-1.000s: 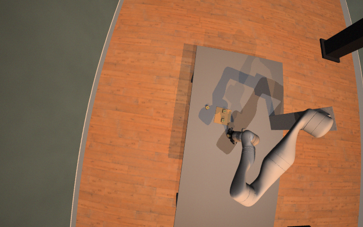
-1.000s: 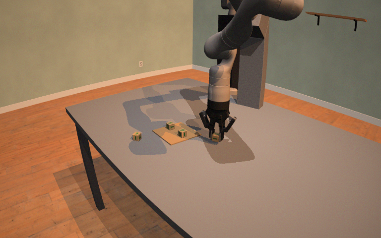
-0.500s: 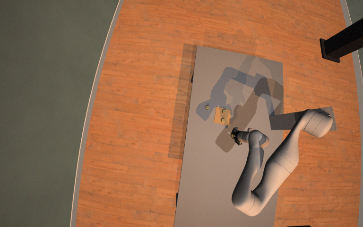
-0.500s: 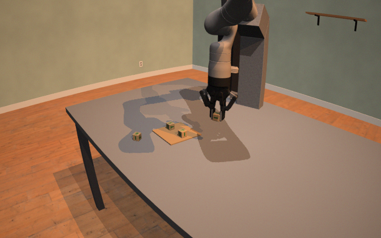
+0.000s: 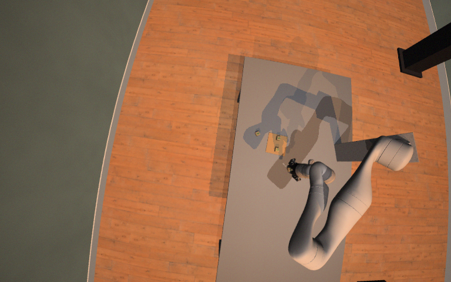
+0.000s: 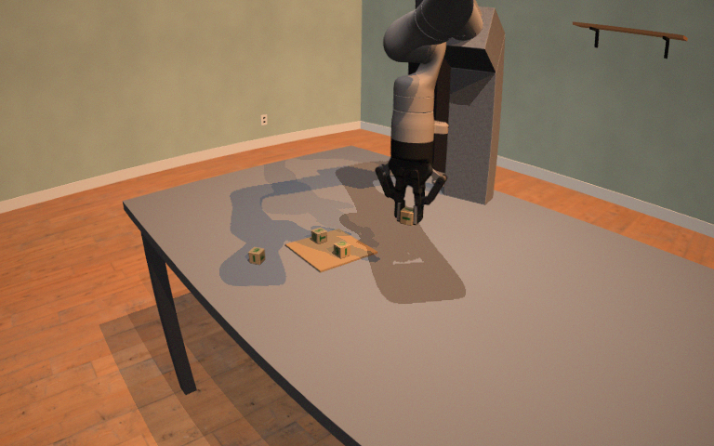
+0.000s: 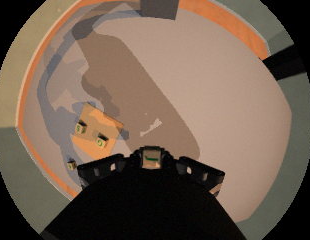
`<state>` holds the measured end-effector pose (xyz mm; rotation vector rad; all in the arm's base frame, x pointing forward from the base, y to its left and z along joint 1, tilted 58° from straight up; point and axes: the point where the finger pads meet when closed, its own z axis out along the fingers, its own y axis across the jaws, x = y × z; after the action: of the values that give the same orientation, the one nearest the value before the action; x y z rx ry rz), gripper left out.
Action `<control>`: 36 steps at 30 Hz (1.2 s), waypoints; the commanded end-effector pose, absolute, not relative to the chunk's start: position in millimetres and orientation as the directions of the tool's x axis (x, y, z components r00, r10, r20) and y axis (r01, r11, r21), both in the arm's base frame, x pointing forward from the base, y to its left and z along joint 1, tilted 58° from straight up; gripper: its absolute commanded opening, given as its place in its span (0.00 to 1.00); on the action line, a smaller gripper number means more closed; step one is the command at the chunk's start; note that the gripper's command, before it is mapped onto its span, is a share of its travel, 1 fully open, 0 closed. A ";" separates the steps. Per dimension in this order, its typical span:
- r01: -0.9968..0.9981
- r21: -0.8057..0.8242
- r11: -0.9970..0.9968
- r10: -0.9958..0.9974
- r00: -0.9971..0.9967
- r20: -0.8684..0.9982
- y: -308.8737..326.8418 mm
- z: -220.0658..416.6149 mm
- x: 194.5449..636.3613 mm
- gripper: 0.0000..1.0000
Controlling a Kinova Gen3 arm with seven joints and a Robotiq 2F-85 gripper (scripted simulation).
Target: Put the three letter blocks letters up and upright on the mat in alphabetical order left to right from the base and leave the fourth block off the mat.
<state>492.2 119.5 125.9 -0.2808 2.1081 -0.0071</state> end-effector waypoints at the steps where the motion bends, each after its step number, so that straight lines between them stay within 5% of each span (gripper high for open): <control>1: -0.194 -0.113 0.974 -0.198 -0.502 -0.842 118.8 126.1 492.2 0.21; 20: 0.084 0.252 0.964 0.252 -0.584 -0.772 73.4 107.2 497.7 0.21; 36: 0.461 0.686 0.563 0.822 -0.403 -0.403 16.4 103.5 505.1 0.21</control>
<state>501.7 36.2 98.2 0.9352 2.1037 0.5975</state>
